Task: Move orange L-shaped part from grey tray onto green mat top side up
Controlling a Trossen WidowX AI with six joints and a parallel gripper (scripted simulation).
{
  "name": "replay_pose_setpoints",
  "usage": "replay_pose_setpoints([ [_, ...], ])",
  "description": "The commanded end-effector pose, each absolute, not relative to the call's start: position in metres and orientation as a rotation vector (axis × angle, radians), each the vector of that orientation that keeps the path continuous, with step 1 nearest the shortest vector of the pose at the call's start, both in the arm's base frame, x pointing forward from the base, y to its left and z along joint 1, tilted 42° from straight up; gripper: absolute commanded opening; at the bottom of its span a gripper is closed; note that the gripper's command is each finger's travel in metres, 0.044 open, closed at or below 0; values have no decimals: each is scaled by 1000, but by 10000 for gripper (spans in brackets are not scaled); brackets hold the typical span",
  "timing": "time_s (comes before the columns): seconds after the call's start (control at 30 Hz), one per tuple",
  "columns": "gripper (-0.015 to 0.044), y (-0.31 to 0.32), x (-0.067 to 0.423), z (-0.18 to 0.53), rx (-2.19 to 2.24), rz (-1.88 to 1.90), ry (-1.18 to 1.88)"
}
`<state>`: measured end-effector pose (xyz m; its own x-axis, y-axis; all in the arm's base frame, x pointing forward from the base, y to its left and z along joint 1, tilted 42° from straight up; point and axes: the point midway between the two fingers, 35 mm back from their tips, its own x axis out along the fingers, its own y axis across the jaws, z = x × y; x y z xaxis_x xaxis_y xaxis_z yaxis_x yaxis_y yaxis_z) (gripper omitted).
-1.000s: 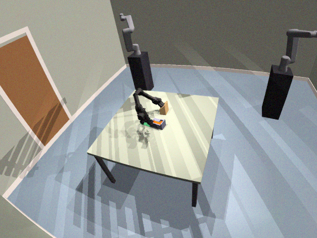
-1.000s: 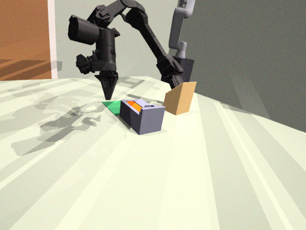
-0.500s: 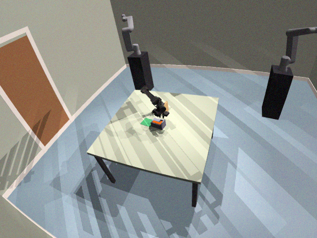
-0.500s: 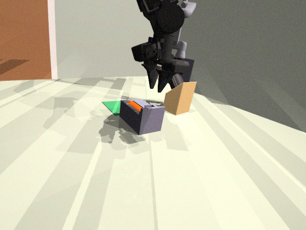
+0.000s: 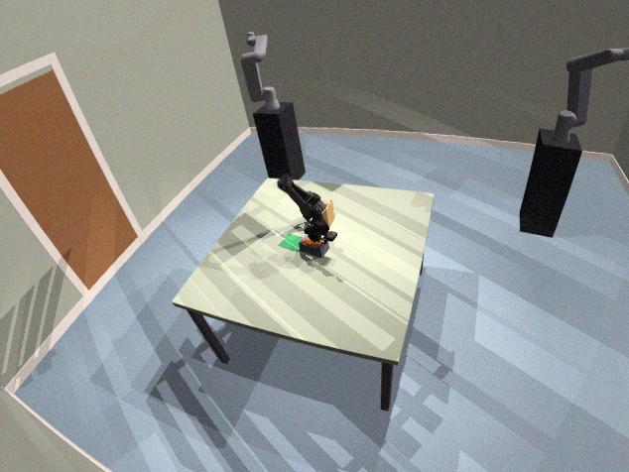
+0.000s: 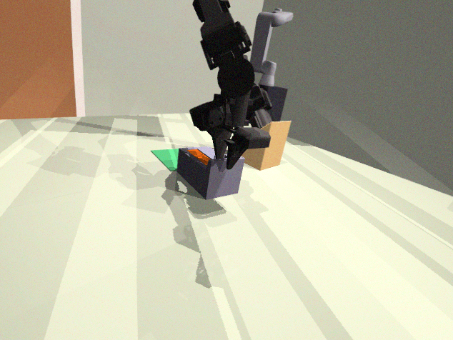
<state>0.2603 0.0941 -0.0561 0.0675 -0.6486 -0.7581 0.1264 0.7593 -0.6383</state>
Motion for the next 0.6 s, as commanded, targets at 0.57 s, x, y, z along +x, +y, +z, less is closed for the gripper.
replay_pose_setpoints([
  [0.57, 180, 73, 262, -81, -477, -614, 1387],
])
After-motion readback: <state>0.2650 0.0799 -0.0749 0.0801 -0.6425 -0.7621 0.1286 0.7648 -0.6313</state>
